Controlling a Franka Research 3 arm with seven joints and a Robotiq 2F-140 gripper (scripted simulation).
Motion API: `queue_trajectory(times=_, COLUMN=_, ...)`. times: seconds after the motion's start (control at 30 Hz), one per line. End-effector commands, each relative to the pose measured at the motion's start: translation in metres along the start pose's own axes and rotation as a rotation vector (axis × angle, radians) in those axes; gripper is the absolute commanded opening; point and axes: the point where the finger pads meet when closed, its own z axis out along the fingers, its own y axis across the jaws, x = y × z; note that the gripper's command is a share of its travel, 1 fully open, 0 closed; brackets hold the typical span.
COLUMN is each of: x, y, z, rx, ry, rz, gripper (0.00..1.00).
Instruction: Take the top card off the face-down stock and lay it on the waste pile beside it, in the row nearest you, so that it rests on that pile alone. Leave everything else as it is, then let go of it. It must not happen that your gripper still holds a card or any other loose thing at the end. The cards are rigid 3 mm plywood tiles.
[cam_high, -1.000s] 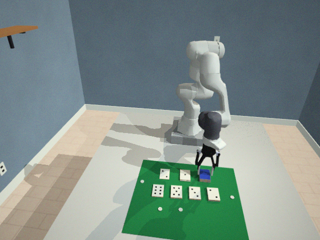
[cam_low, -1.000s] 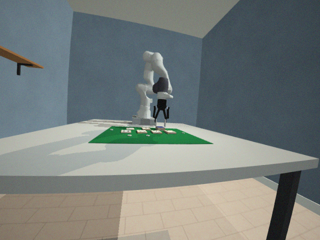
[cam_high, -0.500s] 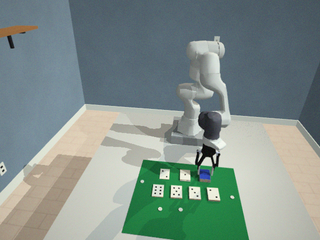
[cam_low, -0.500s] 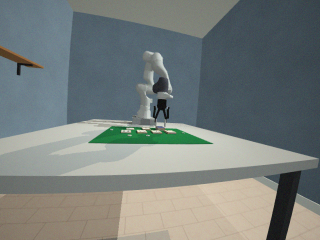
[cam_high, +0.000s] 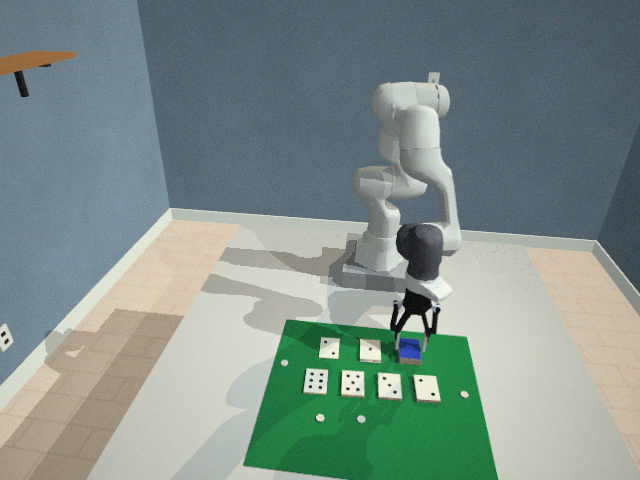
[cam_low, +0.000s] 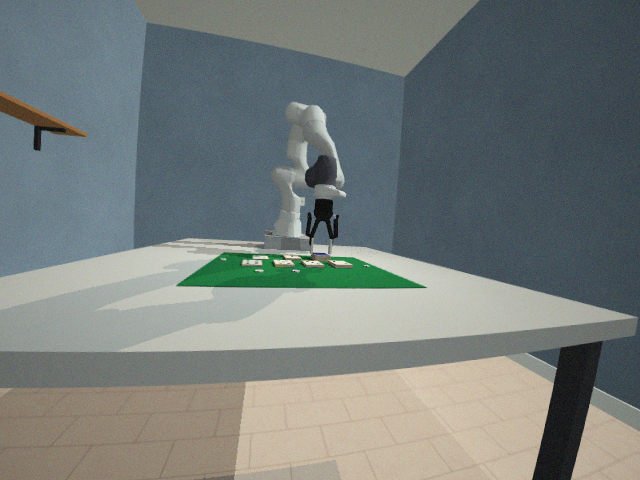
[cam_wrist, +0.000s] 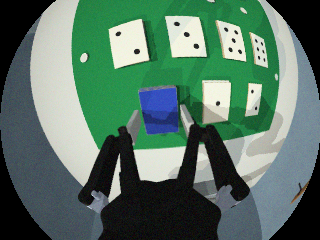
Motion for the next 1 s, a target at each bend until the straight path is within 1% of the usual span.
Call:
queue_trajectory(times=0.0, x=0.0018, y=0.0003, z=0.0005, rx=0.0, ry=0.004, rz=0.001, gripper=0.5)
queue_trajectory(times=0.53, x=0.0018, y=0.0003, z=0.0005, rx=0.0, ry=0.004, rz=0.001, gripper=0.5)
queue_trajectory(times=0.57, x=0.0018, y=0.0003, z=0.0005, rx=0.0, ry=0.004, rz=0.001, gripper=0.43)
queue_trajectory(times=0.97, x=0.0018, y=0.0003, z=0.0005, rx=0.0, ry=0.004, rz=0.001, gripper=0.43)
